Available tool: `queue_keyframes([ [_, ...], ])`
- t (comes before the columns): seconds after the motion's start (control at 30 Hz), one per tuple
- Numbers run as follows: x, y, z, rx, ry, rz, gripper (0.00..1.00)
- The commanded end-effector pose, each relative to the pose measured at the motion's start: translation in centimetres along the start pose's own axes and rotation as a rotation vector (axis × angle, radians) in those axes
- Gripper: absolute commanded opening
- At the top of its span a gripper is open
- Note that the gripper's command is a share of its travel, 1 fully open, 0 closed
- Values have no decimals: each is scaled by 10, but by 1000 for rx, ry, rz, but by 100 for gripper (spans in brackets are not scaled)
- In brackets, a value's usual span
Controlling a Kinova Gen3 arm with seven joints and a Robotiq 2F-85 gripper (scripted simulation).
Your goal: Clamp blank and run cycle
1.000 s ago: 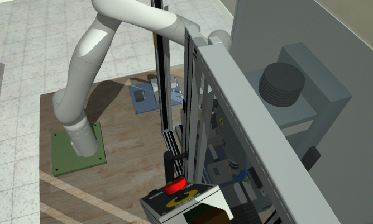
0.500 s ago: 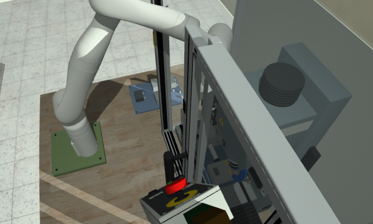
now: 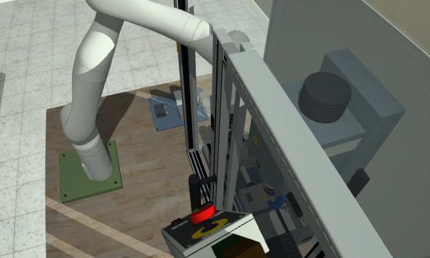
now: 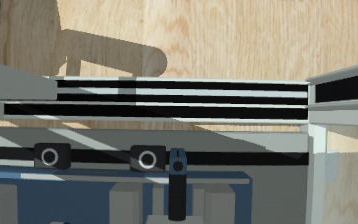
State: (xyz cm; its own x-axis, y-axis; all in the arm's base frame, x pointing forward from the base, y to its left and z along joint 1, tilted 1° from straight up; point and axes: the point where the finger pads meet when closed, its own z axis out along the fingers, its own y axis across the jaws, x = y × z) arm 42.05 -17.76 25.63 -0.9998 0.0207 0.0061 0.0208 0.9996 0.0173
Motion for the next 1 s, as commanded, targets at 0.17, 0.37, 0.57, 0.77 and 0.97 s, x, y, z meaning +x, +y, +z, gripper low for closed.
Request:
queue_keyframes([
  [0.17,20,0,-2,2,-7,-4,100],
  [0.37,50,0,-2,5,-9,-7,100],
  [0.57,50,0,-2,5,-9,-7,100],
  [0.77,80,0,-2,3,-8,-6,100],
  [0.97,100,-1,-2,5,-9,-7,100],
])
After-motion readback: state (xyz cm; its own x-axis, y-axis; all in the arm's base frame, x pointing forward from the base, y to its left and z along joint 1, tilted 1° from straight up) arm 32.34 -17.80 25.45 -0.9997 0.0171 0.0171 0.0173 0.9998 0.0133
